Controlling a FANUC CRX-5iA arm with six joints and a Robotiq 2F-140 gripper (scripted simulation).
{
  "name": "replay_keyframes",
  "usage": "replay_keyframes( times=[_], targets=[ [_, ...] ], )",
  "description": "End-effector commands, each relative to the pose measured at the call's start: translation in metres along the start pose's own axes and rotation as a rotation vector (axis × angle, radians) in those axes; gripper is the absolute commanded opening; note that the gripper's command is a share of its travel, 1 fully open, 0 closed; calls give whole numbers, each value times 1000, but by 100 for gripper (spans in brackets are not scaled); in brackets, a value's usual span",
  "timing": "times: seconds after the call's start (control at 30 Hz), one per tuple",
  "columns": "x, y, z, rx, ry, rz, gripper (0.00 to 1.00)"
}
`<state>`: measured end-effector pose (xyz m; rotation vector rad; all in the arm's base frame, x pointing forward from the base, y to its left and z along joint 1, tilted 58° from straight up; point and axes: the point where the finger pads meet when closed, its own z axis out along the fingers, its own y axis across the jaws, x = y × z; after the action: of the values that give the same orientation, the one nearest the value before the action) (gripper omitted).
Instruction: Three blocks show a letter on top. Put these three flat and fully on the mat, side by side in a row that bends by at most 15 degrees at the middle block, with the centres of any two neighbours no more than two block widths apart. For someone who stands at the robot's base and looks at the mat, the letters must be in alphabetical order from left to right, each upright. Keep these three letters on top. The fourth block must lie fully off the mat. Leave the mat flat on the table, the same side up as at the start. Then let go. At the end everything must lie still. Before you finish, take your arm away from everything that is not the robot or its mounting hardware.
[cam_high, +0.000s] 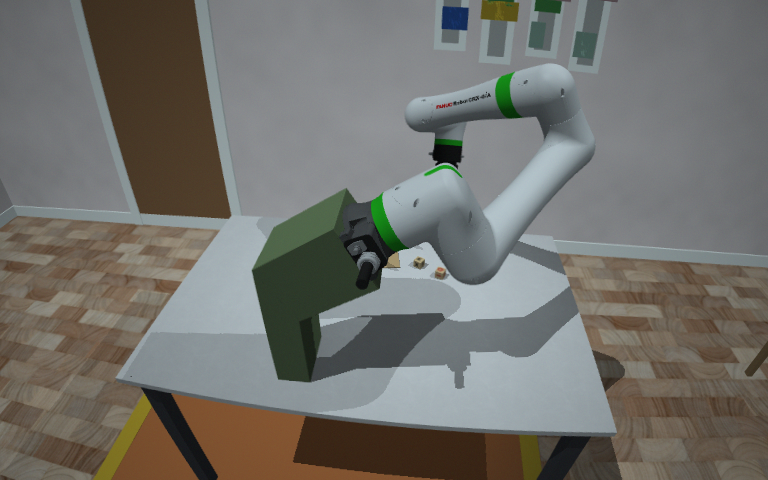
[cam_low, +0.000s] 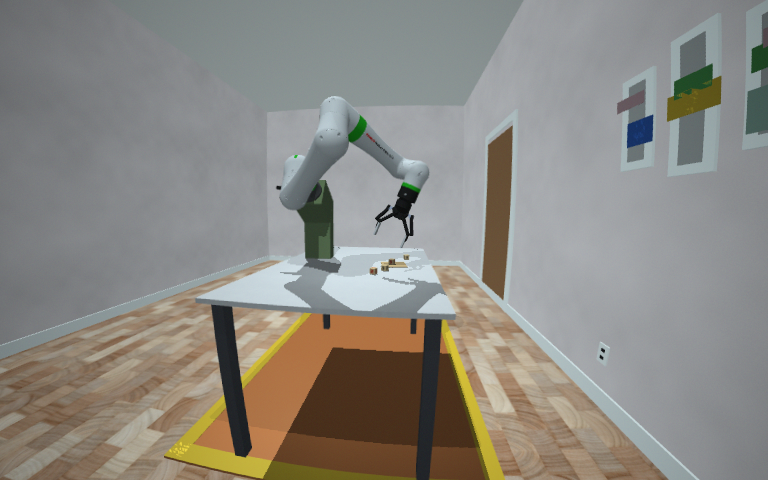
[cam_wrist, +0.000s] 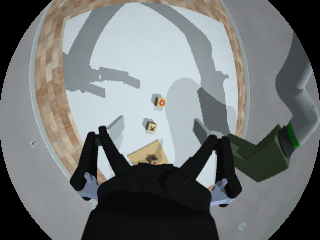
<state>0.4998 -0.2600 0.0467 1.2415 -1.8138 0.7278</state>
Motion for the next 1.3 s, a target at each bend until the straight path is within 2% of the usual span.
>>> replay_keyframes(
  times=[0.0, 0.07, 0.13, 0.5, 0.63, 0.87, 1.27],
  targets=[
    [-7, -3, 13, 28, 51, 101, 100],
    [-7, -3, 13, 28, 51, 101, 100],
    [-14, -5, 24, 55, 84, 180, 100],
    [-35, -8, 51, 137, 141, 370, 100],
    [-39, -8, 55, 150, 146, 395, 100],
    [-59, -6, 74, 219, 158, 524, 100],
    [-72, -4, 85, 260, 156, 597, 100]
  ],
)
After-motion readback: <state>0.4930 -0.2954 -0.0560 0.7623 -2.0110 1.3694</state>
